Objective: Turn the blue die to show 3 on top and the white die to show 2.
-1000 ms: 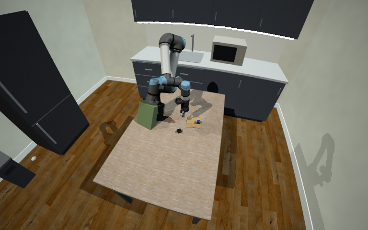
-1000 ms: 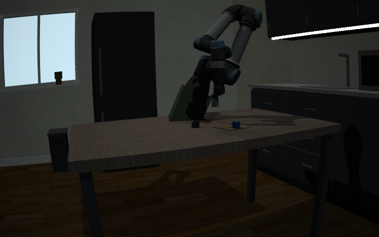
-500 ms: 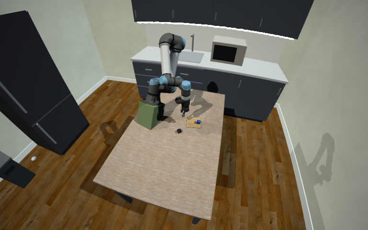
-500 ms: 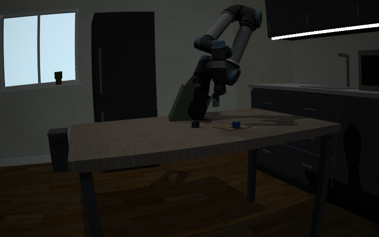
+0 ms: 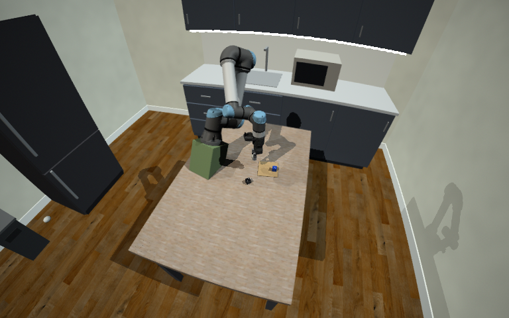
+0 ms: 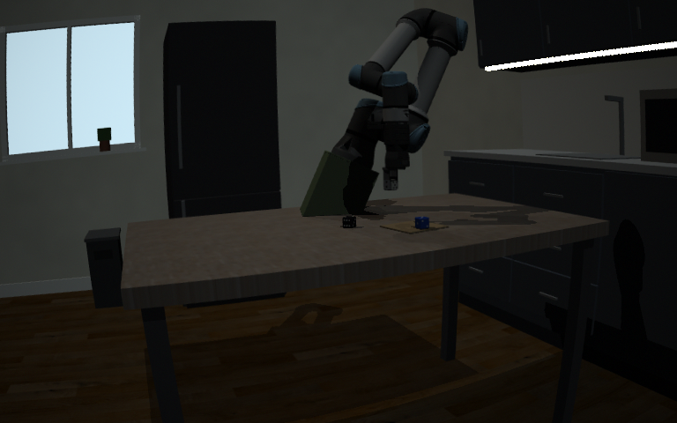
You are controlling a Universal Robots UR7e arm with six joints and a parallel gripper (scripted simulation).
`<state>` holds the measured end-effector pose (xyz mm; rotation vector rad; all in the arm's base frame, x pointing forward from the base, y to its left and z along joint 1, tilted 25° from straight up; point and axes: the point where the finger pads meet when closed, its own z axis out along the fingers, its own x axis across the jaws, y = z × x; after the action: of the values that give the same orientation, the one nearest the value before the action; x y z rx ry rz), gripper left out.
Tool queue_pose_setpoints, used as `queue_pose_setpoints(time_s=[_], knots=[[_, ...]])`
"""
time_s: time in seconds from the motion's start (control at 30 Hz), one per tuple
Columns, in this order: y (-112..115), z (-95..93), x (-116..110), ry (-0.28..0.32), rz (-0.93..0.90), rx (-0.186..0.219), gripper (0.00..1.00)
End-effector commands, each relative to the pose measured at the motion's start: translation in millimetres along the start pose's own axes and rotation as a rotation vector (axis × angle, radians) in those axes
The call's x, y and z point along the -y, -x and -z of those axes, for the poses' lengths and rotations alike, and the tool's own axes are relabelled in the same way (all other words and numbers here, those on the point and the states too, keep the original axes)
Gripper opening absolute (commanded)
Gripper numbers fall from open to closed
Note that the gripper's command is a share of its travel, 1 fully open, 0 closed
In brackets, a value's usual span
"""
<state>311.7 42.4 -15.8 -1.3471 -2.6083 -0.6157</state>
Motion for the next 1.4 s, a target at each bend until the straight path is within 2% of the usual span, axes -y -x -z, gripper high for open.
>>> queue_pose_setpoints(time_s=[0.0,0.9,1.0,1.37], knots=[[-5,0.0,-9,0.0,-0.15,0.003,0.57],[-35,-2.5,-50,-0.001,-0.774,0.008,0.57],[-35,-2.6,-50,-0.001,-0.776,0.008,0.57],[-49,-4.2,-73,0.001,-1.07,0.009,0.57]])
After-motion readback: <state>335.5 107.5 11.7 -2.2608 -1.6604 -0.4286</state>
